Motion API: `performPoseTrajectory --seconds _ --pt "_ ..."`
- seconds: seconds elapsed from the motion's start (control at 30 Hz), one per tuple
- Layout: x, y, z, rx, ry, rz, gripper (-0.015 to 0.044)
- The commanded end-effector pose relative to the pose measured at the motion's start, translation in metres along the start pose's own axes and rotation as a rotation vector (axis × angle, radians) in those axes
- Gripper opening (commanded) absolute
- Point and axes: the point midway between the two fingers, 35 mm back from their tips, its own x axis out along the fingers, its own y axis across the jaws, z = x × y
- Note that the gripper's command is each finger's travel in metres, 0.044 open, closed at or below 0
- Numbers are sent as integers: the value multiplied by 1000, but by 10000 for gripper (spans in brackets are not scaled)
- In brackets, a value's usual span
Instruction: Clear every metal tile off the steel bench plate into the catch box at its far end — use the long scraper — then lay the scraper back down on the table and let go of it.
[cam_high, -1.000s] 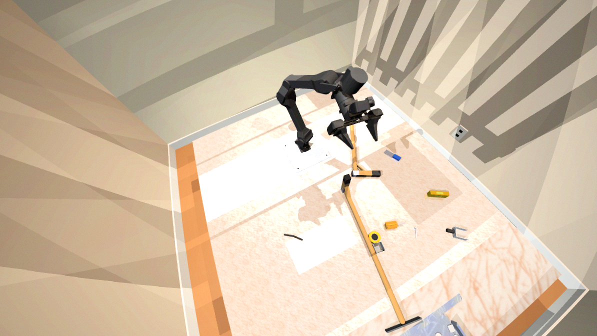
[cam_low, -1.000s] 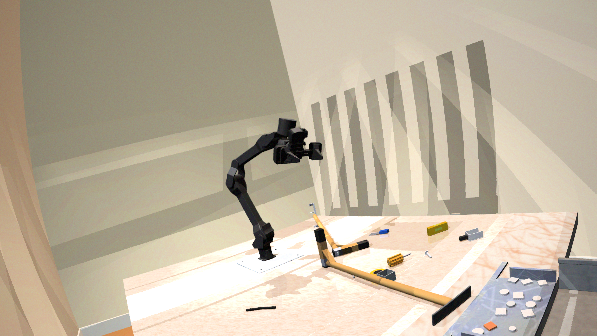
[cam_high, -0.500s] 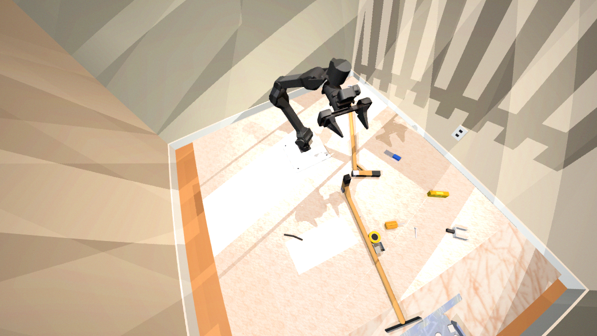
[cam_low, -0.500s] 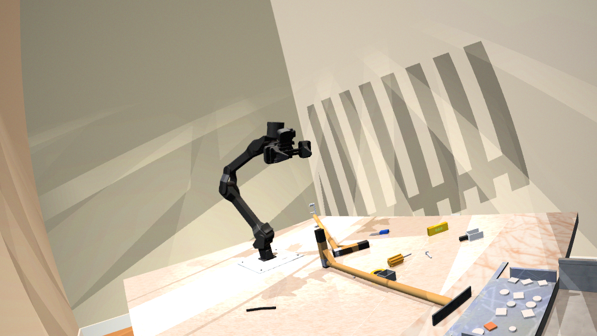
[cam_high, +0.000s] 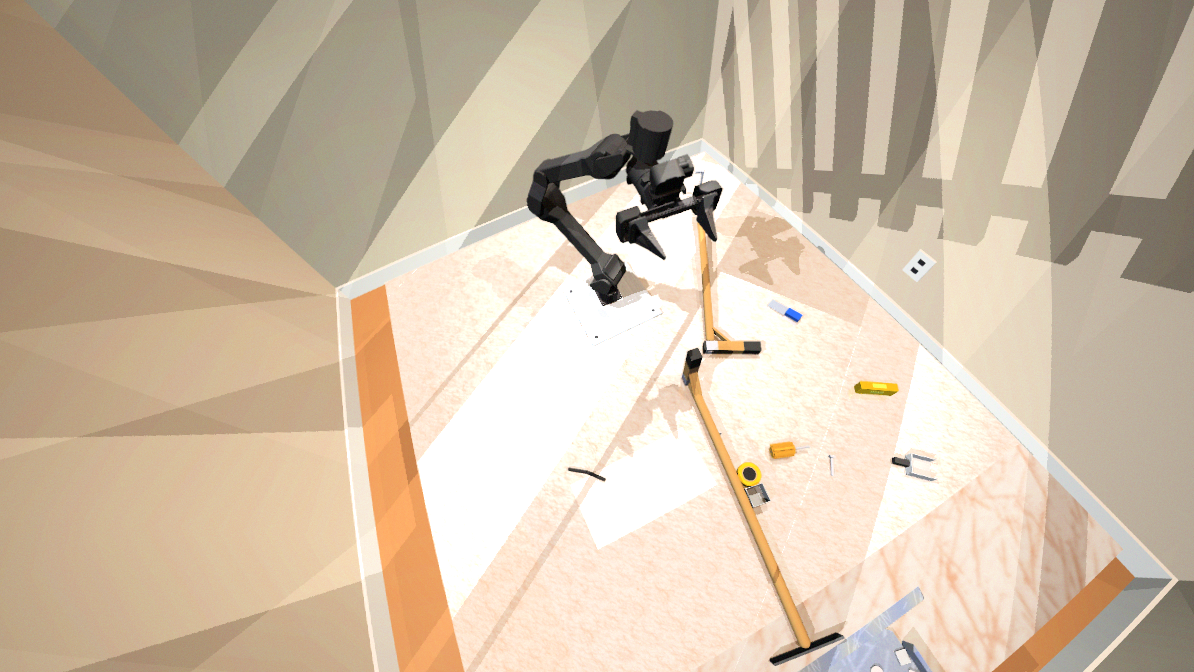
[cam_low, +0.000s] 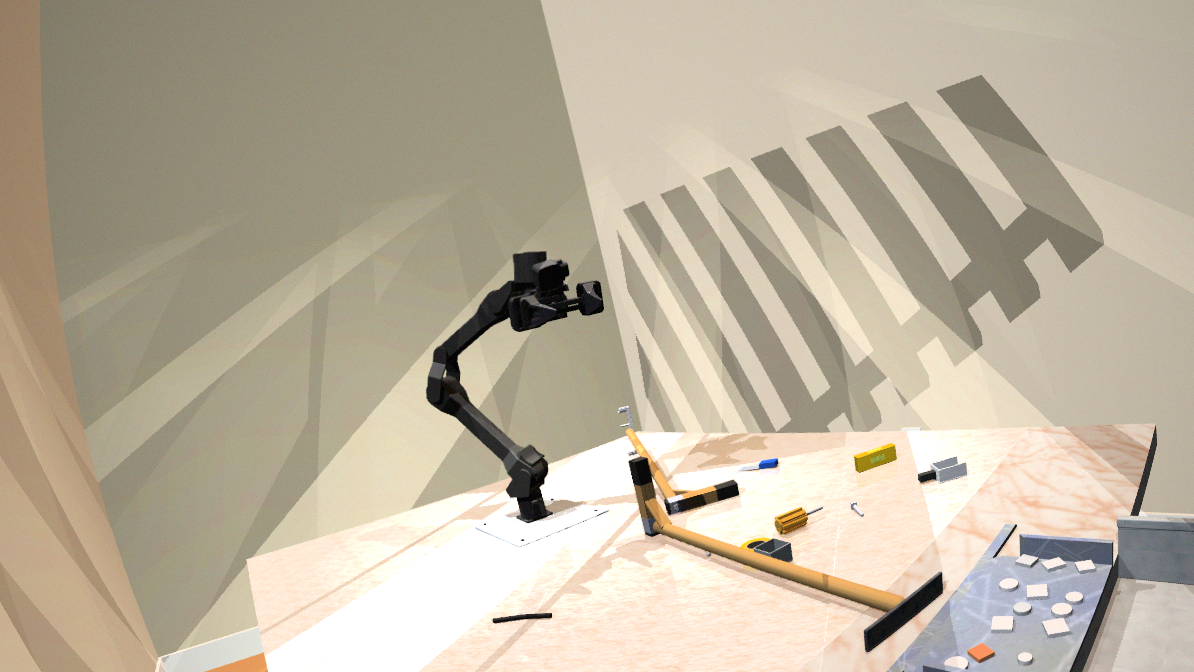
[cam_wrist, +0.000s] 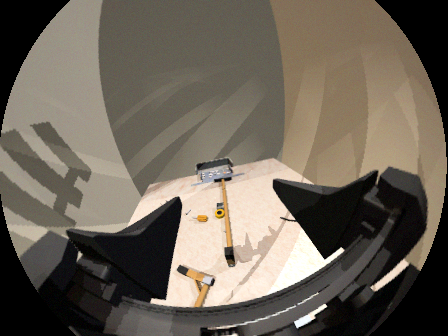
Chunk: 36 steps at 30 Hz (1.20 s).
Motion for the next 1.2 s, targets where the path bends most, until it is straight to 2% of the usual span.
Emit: performPoseTrajectory --seconds 0.0,0.93,1.17 --pt "-1 -1 -1 -4 -4 -3 440" --pt "-1 -1 -1 -5 -3 -3 440" --pt "15 8 -1 -32 42 -5 440"
